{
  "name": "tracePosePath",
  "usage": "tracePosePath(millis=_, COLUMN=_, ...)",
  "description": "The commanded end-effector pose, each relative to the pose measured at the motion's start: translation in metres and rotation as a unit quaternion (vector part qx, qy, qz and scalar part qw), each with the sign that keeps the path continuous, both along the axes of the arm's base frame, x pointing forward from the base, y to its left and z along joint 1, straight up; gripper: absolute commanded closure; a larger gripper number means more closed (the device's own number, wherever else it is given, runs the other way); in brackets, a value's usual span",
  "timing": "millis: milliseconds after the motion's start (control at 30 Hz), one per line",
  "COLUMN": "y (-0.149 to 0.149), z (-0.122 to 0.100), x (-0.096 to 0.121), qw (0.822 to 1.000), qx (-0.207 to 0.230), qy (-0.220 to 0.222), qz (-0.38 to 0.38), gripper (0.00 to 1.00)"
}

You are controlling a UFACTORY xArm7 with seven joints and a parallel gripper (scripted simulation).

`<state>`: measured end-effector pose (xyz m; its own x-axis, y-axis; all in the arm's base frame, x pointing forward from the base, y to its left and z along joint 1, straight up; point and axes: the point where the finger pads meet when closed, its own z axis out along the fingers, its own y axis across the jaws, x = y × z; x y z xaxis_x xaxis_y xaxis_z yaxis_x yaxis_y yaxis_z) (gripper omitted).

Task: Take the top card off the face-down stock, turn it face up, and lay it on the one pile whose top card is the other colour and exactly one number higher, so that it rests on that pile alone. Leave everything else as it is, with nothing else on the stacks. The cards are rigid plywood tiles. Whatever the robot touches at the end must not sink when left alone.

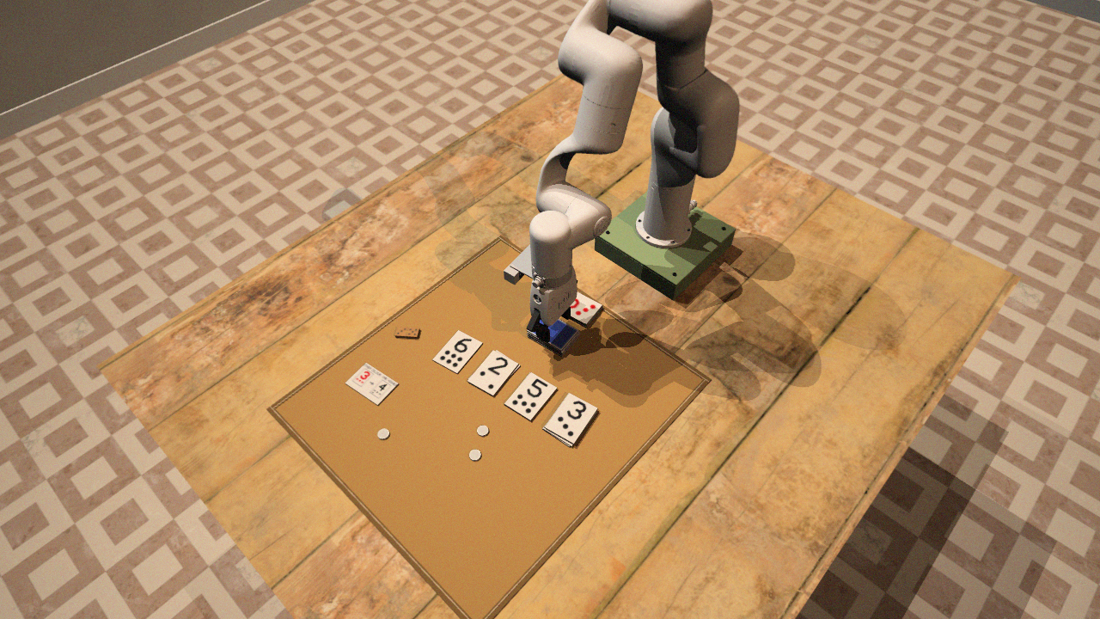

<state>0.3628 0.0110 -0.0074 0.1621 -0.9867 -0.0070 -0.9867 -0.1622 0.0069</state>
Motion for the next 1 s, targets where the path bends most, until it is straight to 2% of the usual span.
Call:
tracePosePath(millis=0, y=0.0, z=0.001, x=0.0015, qw=1.0, qx=0.0, qy=-0.002, qz=0.0, gripper=0.27)
tracePosePath(millis=567, y=0.0, z=0.001, x=0.0015, qw=1.0, qx=0.0, qy=-0.002, qz=0.0, gripper=0.27)
tracePosePath(millis=600, y=0.0, z=0.001, x=0.0015, qw=1.0, qx=0.0, qy=-0.002, qz=0.0, gripper=0.13)
tracePosePath(millis=967, y=0.0, z=0.001, x=0.0015, qw=1.0, qx=0.0, qy=-0.002, qz=0.0, gripper=0.13)
